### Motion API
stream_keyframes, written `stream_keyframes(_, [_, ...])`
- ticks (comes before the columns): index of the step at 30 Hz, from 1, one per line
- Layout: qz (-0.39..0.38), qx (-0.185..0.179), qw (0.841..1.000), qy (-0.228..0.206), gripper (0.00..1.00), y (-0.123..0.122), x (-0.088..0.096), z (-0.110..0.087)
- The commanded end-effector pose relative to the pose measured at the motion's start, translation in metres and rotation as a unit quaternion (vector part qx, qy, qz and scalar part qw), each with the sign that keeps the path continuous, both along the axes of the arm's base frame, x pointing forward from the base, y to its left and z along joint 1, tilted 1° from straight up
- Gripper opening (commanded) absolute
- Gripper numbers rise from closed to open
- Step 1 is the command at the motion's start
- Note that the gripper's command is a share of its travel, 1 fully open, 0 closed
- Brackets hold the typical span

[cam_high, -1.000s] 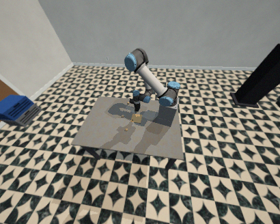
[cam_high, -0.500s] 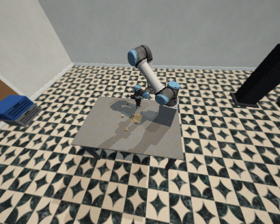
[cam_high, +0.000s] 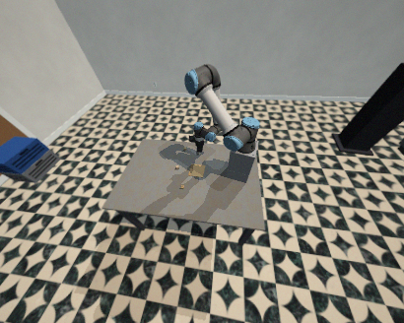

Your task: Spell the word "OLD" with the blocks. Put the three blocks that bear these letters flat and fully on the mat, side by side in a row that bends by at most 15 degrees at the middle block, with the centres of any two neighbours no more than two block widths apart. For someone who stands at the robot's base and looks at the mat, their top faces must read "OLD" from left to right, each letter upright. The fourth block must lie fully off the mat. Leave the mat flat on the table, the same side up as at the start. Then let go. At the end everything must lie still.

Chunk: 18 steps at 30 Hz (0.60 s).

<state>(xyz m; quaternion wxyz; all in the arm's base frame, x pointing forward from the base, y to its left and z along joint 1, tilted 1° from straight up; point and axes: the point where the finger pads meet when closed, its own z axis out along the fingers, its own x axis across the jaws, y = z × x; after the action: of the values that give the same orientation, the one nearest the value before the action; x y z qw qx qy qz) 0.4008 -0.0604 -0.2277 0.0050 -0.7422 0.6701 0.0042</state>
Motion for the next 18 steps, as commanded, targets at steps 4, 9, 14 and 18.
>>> stream_keyframes(4, [0.000,0.000,1.000,-0.001,0.49,0.000,0.000,-0.003])
stream_keyframes(9, [0.000,0.000,1.000,-0.001,0.49,0.000,0.000,-0.009])
stream_keyframes(14, [0.000,0.000,1.000,-0.001,0.49,0.000,0.000,-0.024])
stream_keyframes(18, [0.000,0.000,1.000,-0.001,0.49,0.000,0.001,-0.041])
